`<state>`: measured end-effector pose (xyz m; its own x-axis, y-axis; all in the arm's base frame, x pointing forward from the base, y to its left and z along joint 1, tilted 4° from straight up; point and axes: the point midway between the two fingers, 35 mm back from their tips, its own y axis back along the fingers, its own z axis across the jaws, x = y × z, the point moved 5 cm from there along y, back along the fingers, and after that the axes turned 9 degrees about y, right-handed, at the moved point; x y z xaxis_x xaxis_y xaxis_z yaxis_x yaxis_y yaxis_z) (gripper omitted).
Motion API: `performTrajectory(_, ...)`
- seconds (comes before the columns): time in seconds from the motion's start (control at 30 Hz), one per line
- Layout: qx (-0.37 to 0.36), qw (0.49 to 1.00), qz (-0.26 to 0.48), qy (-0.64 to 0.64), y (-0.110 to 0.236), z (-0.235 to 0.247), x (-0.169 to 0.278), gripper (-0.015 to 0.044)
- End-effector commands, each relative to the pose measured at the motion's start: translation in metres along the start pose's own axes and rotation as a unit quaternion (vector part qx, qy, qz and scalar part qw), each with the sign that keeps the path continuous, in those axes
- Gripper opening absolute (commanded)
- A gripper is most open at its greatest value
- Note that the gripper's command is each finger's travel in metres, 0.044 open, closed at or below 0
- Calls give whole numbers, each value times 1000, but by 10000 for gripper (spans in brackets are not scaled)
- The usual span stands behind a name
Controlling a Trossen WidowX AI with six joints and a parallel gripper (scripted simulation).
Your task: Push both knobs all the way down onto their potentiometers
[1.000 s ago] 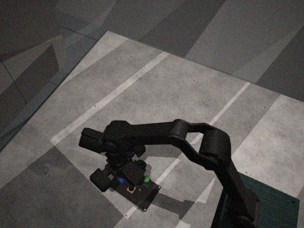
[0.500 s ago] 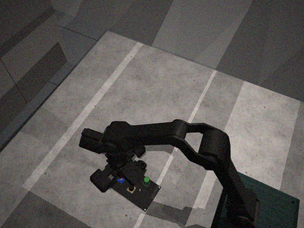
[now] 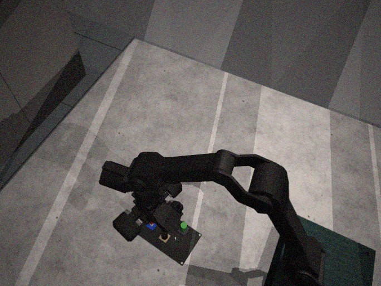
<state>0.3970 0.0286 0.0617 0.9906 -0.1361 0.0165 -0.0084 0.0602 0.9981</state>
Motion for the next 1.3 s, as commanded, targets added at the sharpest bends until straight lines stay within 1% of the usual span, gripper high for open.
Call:
performTrajectory(0.0,-2,1000,0,3,-1,0,0,0)
performTrajectory(1.27,-2,1000,0,3,-23,1,0,0)
